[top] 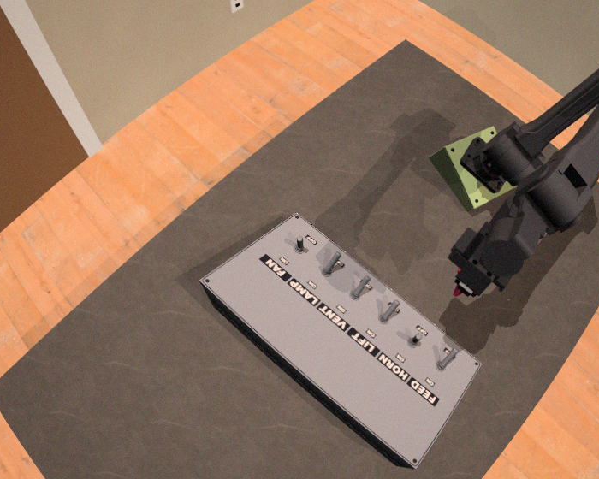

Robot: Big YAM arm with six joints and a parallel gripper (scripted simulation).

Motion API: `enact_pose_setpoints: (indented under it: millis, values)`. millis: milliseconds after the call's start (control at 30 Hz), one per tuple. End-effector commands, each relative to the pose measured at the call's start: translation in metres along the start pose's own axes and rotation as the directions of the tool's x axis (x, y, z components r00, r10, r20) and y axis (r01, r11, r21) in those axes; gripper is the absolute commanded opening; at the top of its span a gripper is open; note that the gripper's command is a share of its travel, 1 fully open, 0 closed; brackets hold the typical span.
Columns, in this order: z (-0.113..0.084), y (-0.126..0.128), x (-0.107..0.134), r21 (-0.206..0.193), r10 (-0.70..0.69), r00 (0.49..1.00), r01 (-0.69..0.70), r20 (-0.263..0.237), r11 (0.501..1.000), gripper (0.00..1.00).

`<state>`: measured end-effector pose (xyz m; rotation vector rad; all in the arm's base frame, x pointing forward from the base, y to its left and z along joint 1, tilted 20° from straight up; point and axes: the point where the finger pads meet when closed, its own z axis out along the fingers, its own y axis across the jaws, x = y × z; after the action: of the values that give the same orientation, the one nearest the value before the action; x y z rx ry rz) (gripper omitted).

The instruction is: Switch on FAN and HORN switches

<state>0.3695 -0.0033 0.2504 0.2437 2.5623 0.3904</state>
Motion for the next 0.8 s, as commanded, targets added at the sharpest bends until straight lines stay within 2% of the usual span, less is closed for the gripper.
enact_pose_setpoints:
  millis: [0, 67, 100, 767]
  values:
    - [-0.0274, 0.0055, -0.0261, 0.000, -0.022, 0.998, 0.022, 0.058, 1.000, 0.00]
    - [-0.0297, 0.0118, -0.0251, -0.008, -0.036, 0.997, 0.037, 0.062, 0.999, 0.00]
    - [-0.0268, 0.0110, -0.0237, -0.008, -0.035, 0.998, 0.035, 0.054, 0.999, 1.00]
    - [-0.0238, 0.0101, -0.0239, -0.008, -0.028, 0.998, 0.028, 0.048, 1.000, 1.00]
